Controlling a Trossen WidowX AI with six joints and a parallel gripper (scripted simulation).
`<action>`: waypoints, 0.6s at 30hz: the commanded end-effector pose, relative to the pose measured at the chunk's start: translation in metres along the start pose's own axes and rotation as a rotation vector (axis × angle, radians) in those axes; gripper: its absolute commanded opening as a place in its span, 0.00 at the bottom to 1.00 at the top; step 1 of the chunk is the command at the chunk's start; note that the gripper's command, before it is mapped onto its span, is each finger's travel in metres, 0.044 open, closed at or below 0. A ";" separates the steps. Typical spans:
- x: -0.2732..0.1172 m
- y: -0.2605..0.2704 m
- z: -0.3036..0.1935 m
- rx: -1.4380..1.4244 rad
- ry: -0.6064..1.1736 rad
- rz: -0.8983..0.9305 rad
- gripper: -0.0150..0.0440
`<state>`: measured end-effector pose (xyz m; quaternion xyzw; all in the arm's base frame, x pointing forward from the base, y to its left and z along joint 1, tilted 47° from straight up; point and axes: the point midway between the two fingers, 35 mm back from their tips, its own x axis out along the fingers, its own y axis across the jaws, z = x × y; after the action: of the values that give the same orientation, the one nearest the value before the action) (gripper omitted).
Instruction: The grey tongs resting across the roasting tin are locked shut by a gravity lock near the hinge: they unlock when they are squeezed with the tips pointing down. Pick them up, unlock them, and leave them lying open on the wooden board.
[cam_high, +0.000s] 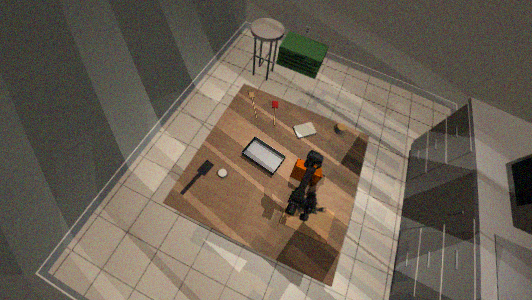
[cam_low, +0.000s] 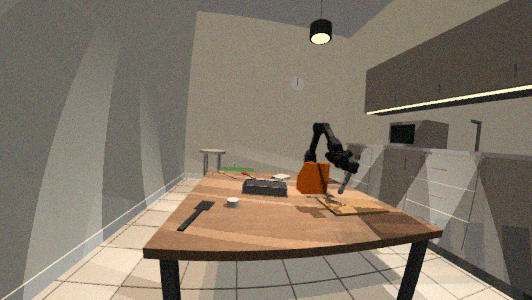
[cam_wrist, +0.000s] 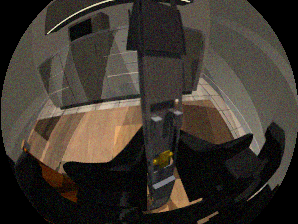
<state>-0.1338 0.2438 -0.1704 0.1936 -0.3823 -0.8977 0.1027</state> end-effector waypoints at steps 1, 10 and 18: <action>0.008 0.000 -0.002 0.008 0.096 0.023 0.00; 0.028 0.002 -0.016 0.031 0.416 0.072 0.00; 0.039 0.003 -0.024 0.035 0.698 0.072 0.00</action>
<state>-0.1550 0.2094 -0.1945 0.4379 -0.3630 -0.7847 0.2464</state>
